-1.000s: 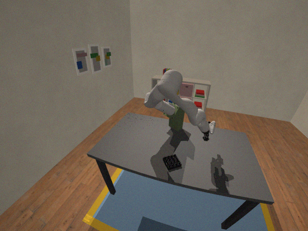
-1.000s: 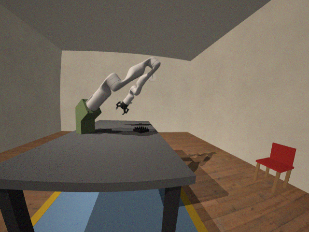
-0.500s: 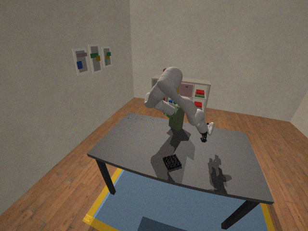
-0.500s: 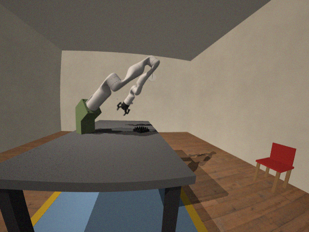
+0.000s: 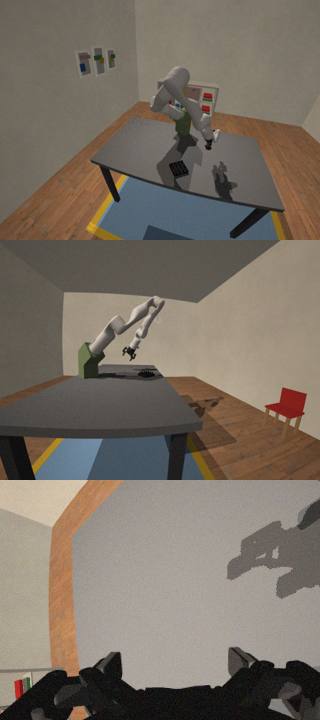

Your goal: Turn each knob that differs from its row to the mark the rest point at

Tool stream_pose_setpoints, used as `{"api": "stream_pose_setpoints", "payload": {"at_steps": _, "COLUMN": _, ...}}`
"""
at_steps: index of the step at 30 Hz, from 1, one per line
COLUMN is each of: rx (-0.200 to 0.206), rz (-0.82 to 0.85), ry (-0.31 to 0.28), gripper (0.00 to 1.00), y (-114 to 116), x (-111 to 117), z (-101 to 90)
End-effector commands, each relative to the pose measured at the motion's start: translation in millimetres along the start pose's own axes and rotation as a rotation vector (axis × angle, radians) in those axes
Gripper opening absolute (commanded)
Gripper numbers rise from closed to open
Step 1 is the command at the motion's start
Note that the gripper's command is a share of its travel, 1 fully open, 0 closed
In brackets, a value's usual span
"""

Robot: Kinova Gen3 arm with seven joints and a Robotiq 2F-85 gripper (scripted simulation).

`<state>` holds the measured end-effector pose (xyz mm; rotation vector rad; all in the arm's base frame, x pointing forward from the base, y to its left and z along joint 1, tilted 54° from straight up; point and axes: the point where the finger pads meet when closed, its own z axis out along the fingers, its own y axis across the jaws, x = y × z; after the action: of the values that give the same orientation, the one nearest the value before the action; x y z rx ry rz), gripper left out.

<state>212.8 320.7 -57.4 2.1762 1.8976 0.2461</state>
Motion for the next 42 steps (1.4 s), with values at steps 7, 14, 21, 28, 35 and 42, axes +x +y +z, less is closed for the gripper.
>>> {"api": "stream_pose_setpoints", "payload": {"at_steps": 7, "rx": -0.031, "rz": 0.016, "ry": -0.008, "gripper": 1.00, "y": 9.7, "x": -5.4, "z": -4.8}}
{"api": "stream_pose_setpoints", "payload": {"at_steps": 14, "rx": -0.060, "rz": 0.039, "ry": -0.017, "gripper": 1.00, "y": 21.9, "x": -11.9, "z": -8.6}}
{"api": "stream_pose_setpoints", "payload": {"at_steps": 21, "rx": -0.060, "rz": 0.039, "ry": -0.017, "gripper": 1.00, "y": 21.9, "x": -11.9, "z": -8.6}}
{"api": "stream_pose_setpoints", "payload": {"at_steps": 28, "rx": -0.090, "rz": 0.063, "ry": -0.025, "gripper": 1.00, "y": 33.8, "x": -18.4, "z": -12.6}}
{"api": "stream_pose_setpoints", "payload": {"at_steps": 35, "rx": -0.118, "rz": 0.086, "ry": -0.033, "gripper": 1.00, "y": 45.4, "x": -24.7, "z": -16.8}}
{"api": "stream_pose_setpoints", "payload": {"at_steps": 42, "rx": -0.118, "rz": 0.086, "ry": -0.033, "gripper": 1.00, "y": 45.4, "x": -24.7, "z": -16.8}}
